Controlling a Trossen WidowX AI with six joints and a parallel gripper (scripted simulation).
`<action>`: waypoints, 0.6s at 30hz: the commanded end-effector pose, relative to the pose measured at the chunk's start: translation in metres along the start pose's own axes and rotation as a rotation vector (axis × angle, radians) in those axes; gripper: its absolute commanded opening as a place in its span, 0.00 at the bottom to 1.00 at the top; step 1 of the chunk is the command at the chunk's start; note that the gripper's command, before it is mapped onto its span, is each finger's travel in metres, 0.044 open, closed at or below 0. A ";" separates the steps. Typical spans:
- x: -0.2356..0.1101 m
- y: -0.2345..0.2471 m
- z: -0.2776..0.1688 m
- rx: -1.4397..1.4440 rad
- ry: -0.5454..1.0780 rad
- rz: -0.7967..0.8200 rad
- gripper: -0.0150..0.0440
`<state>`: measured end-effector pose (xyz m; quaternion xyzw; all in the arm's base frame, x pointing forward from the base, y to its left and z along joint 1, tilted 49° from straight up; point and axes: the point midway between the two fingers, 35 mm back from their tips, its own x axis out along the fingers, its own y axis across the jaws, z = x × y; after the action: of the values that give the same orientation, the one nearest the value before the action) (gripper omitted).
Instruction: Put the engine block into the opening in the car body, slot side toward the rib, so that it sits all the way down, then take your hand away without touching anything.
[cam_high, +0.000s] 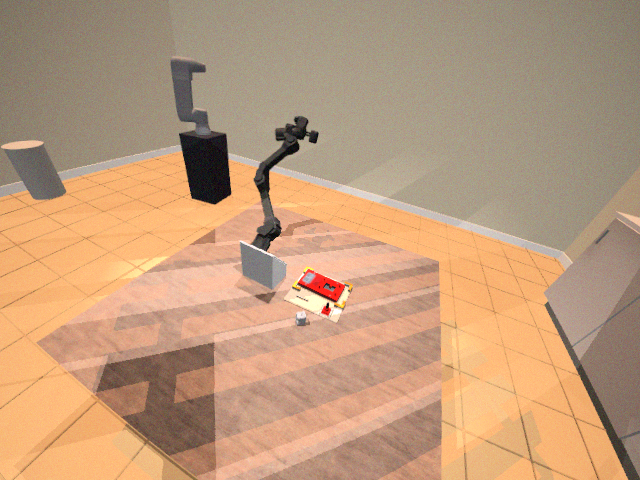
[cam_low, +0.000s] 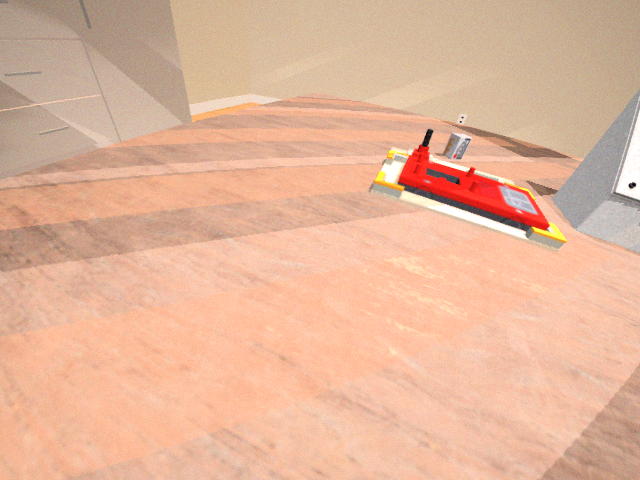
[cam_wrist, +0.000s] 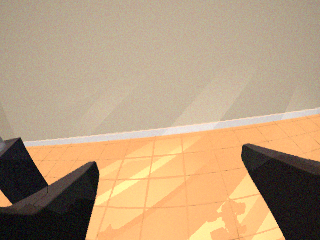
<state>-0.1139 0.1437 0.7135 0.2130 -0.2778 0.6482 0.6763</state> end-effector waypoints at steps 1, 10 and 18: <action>-0.002 -0.051 0.011 -0.007 -0.045 -0.097 1.00; -0.020 -0.134 0.033 -0.032 -0.155 -0.234 1.00; -0.052 -0.228 0.040 -0.095 -0.180 -0.430 1.00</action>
<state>0.0657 0.0794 0.7329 0.2722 -0.3234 0.4868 0.7644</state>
